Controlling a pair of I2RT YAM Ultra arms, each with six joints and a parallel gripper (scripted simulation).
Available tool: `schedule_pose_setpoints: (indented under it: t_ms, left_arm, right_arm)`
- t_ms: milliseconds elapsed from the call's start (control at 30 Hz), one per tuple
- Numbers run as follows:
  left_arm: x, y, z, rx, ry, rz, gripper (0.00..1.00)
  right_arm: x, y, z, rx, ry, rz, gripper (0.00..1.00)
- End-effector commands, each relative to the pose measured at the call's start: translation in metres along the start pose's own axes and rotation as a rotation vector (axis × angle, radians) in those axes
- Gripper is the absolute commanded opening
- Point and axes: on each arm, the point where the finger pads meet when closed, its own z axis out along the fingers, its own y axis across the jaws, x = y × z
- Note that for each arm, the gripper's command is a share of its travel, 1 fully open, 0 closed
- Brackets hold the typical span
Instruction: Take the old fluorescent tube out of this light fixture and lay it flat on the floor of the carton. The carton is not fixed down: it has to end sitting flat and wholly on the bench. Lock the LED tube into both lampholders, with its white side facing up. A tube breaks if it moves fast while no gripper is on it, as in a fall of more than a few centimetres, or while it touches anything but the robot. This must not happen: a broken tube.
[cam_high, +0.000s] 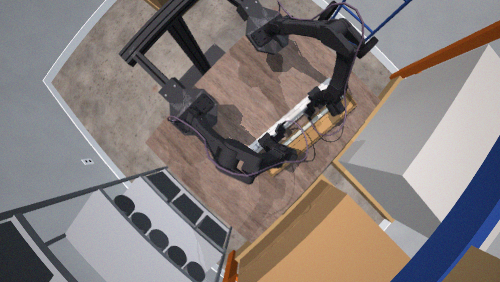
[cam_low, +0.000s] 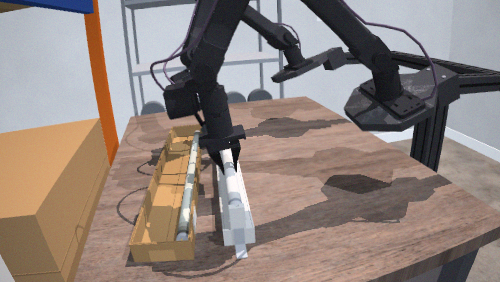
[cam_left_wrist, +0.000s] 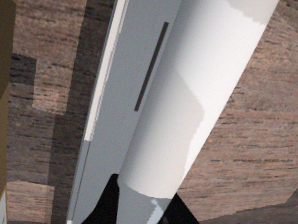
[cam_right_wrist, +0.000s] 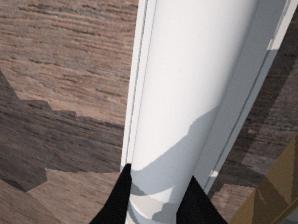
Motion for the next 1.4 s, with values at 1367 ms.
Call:
schedule_pose_setpoints:
  t_ms: [1367]
  left_arm:
    - [-0.006, -0.003, -0.009, -0.405, 0.002, 0.024, 0.11]
  right_arm:
    - [-0.001, 0.006, -0.011, 0.407, 0.007, -0.027, 0.11]
